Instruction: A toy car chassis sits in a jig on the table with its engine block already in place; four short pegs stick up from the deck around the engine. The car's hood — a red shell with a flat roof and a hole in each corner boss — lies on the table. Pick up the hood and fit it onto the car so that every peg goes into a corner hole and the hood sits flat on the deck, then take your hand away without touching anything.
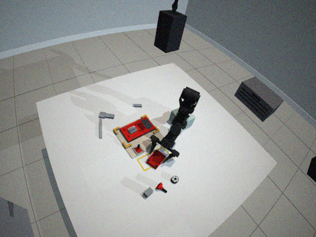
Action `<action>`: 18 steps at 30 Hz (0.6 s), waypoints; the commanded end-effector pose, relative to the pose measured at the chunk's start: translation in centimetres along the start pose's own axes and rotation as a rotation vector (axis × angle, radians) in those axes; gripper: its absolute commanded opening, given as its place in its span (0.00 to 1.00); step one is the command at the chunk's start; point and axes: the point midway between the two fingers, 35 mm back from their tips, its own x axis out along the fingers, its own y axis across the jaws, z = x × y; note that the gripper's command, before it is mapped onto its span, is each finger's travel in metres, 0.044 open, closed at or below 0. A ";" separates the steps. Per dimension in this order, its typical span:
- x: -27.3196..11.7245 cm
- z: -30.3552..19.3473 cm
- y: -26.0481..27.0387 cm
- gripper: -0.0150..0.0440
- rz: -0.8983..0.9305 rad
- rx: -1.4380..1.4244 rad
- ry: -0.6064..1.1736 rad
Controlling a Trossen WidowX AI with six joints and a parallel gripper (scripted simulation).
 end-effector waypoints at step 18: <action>0.6 -0.8 0.0 1.00 -0.008 0.015 0.001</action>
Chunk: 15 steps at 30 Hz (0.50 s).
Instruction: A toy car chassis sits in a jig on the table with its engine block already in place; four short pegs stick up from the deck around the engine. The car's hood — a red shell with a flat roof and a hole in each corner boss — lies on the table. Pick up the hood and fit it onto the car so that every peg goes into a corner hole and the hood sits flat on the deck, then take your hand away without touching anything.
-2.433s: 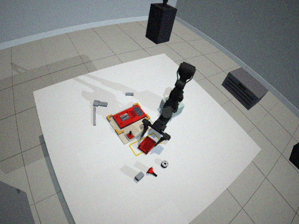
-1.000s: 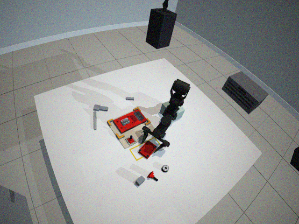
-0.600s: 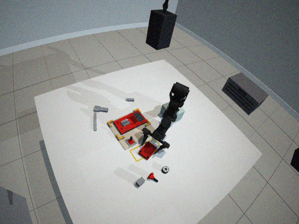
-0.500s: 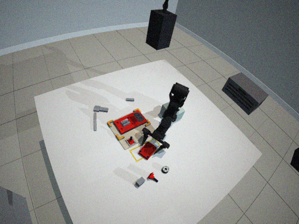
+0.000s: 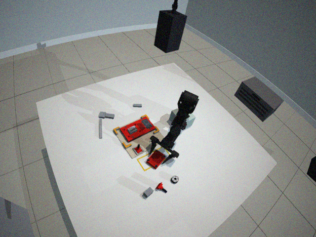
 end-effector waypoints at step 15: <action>0.2 -0.5 0.0 0.82 -0.002 0.005 0.002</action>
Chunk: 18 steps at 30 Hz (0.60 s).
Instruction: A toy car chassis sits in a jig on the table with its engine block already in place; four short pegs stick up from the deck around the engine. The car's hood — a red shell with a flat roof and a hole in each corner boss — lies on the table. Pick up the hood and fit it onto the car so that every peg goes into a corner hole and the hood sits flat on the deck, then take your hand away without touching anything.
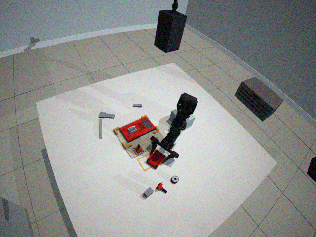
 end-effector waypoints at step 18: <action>-0.2 1.0 0.1 0.32 0.000 0.000 0.000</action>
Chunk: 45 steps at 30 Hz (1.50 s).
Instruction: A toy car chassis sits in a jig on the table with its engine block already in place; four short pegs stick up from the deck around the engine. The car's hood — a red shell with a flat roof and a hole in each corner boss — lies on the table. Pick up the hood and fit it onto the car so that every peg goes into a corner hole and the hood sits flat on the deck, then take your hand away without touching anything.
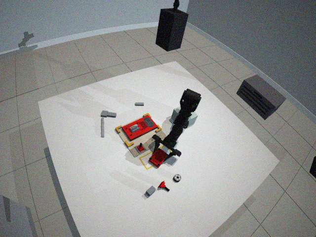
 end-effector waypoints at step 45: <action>-3.6 6.1 0.1 0.25 0.001 0.001 -0.007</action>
